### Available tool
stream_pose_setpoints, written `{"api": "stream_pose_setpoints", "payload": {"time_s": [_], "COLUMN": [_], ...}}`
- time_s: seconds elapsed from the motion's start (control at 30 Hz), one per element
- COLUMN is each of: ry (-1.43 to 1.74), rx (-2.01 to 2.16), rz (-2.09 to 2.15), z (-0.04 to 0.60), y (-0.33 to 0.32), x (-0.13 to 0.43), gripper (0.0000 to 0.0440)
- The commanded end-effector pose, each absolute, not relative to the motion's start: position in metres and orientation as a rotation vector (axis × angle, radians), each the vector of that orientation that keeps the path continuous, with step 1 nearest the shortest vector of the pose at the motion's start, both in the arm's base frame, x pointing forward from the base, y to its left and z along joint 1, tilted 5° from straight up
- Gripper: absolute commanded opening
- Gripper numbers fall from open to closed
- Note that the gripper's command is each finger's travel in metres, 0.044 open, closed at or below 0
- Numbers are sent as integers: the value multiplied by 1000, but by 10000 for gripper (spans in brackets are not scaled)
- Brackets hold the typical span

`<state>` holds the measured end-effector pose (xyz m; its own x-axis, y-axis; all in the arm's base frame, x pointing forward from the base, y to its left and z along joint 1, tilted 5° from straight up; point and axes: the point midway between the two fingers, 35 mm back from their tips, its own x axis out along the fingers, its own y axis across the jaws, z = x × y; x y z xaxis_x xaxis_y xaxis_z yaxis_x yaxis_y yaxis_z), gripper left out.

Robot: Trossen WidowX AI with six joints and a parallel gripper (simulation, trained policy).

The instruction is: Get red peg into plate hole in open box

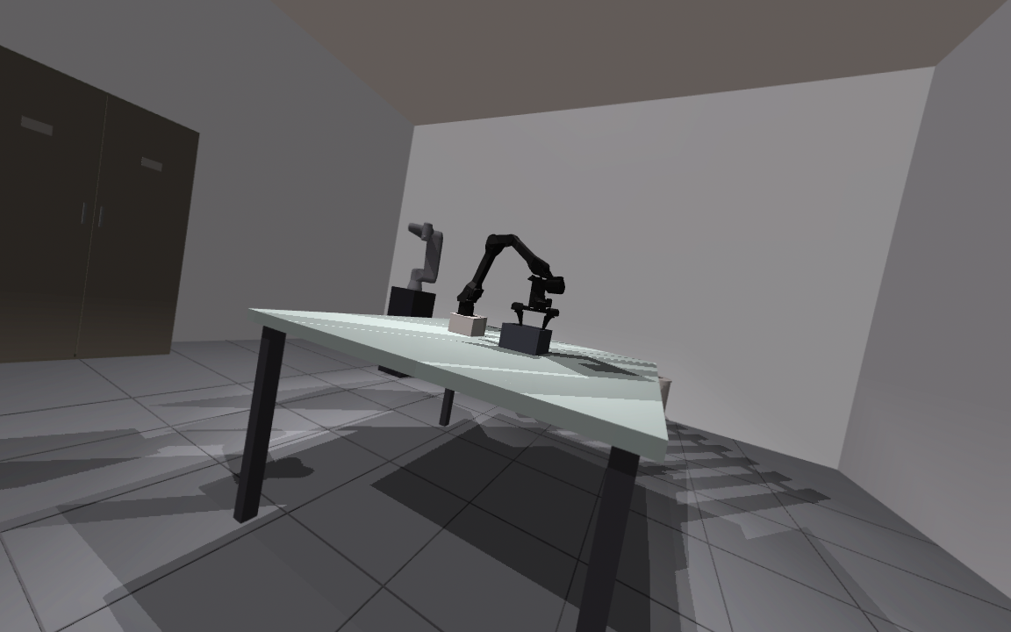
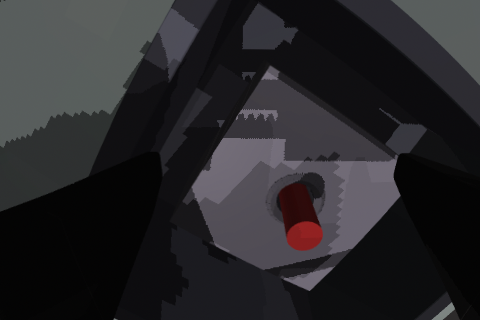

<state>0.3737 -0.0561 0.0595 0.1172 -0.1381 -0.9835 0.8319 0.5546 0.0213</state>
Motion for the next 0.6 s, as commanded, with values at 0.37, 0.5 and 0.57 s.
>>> {"api": "stream_pose_setpoints", "payload": {"time_s": [0.37,0.5,0.57], "ry": [1103,1062,1055], "rx": [714,717,718], "rz": [-796,-801,-802], "z": [77,82,82], "y": [-90,-100,-102], "x": [411,419,420], "gripper": [440,440,440]}}
